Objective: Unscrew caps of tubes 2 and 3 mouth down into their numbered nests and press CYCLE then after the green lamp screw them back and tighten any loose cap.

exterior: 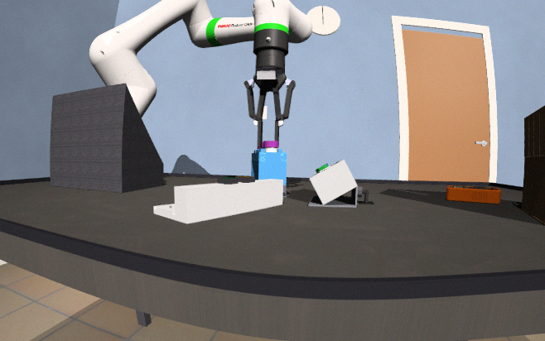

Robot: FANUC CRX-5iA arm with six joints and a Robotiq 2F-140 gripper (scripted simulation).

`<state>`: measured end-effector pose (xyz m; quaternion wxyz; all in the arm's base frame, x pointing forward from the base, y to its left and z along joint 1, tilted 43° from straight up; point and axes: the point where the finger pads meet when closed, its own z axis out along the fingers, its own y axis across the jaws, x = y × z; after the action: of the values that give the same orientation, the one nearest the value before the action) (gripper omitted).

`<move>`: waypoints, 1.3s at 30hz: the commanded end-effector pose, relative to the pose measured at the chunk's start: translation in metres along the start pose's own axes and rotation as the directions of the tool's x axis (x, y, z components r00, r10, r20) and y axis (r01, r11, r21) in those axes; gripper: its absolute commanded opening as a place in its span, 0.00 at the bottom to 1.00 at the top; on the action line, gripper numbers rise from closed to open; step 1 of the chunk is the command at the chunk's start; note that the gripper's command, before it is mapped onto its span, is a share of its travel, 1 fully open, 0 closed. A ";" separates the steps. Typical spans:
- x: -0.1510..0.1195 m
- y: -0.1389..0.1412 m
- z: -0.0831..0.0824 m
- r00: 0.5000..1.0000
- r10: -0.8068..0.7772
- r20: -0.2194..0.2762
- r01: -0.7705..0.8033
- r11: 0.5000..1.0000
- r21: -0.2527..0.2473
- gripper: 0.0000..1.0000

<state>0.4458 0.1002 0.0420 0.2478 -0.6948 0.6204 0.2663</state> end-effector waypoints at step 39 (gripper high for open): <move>0.000 0.000 -0.001 0.908 -0.419 0.005 0.419 0.908 0.007 0.41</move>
<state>0.4456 0.0998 0.0420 0.3281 -0.8571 0.3584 0.1709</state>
